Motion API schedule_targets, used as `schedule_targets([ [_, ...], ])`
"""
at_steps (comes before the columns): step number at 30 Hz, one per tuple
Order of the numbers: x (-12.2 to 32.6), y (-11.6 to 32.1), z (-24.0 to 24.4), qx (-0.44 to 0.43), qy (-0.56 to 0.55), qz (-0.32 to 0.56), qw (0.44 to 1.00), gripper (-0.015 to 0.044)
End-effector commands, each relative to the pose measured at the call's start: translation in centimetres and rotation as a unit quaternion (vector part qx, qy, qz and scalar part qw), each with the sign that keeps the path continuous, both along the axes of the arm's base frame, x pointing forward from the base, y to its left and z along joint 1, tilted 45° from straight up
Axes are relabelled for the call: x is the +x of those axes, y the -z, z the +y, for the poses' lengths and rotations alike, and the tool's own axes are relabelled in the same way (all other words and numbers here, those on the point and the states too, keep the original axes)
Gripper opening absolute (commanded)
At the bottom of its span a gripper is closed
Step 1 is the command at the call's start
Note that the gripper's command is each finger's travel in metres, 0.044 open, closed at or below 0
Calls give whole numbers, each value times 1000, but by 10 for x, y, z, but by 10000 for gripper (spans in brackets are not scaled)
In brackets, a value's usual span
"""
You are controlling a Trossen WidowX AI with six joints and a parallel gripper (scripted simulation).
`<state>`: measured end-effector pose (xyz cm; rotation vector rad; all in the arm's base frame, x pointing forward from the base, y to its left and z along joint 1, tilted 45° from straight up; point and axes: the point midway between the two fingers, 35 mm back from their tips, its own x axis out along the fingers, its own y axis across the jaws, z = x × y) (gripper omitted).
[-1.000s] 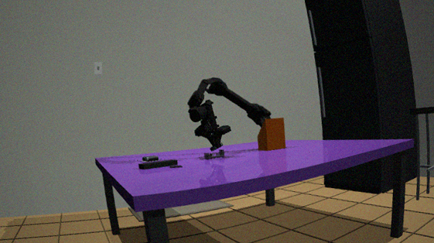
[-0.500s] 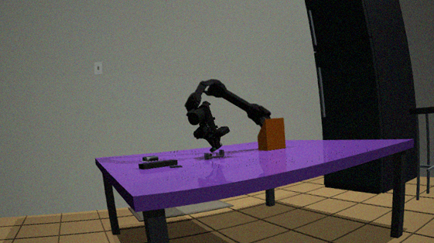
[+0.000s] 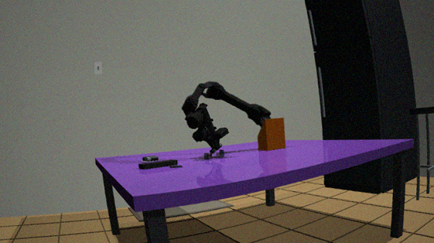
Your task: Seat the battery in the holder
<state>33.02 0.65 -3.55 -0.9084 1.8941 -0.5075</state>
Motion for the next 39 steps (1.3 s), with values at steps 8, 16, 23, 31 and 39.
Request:
schedule_targets([
  [8,2,4,-2,-12,23,19,999,59],
  [16,3,6,-4,-21,37,32,999,59],
  [23,4,8,-4,-23,41,36,998,59],
  [31,10,10,-3,-20,38,34,999,59],
  [39,16,11,-1,-17,34,30,999,59],
])
